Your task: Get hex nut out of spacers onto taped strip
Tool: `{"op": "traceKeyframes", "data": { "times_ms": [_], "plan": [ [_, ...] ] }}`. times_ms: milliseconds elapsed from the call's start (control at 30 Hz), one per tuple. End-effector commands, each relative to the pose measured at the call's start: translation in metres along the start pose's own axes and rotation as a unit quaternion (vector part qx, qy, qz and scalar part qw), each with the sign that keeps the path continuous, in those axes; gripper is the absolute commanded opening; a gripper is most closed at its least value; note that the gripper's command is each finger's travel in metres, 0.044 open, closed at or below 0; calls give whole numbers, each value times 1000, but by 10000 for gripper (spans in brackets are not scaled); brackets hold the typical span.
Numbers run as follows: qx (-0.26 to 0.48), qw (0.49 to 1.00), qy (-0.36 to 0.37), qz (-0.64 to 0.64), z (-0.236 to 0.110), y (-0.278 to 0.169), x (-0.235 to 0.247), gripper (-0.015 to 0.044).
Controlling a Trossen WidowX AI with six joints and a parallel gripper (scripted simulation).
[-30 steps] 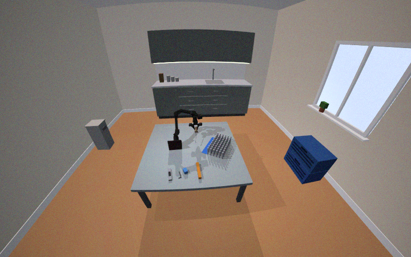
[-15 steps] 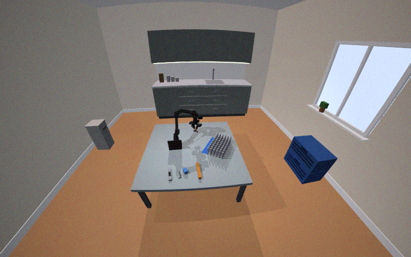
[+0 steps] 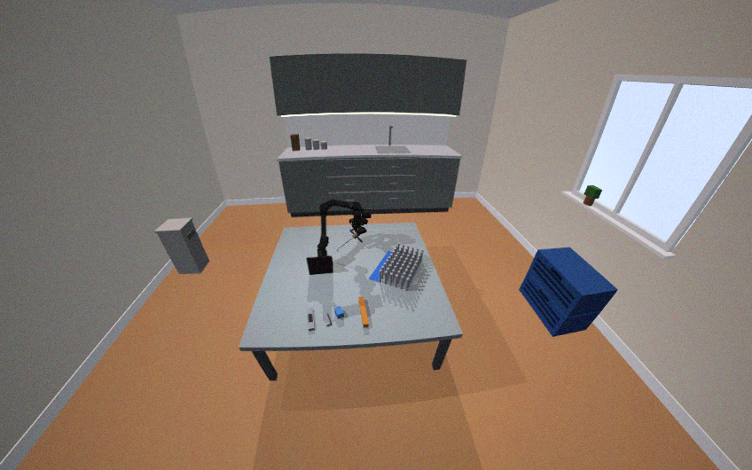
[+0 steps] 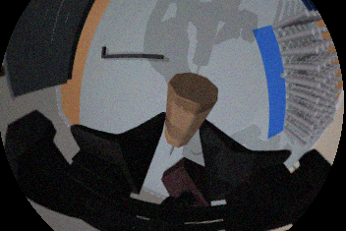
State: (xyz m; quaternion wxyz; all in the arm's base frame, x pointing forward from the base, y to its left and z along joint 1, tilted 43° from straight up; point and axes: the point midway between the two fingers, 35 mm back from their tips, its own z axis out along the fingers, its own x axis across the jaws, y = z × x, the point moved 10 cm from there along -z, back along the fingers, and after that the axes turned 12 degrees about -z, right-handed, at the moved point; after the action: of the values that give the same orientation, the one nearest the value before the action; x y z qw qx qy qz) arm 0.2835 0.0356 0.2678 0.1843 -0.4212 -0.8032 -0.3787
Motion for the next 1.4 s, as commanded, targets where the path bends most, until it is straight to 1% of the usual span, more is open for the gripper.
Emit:
{"op": "traceKeyframes", "data": {
  "times_ms": [0,233,500,833,1200,1367],
  "plan": [
    [-11,997,21,79,-2,1,-1,0],
    [-19,979,53,195,-5,3,0,0],
    [-22,942,90,322,-7,5,0,0],
    [-14,871,138,472,-12,8,0,0],
    [7,764,187,617,-17,11,0,0],
    [9,757,190,625,-17,11,0,0]
  ]
}}
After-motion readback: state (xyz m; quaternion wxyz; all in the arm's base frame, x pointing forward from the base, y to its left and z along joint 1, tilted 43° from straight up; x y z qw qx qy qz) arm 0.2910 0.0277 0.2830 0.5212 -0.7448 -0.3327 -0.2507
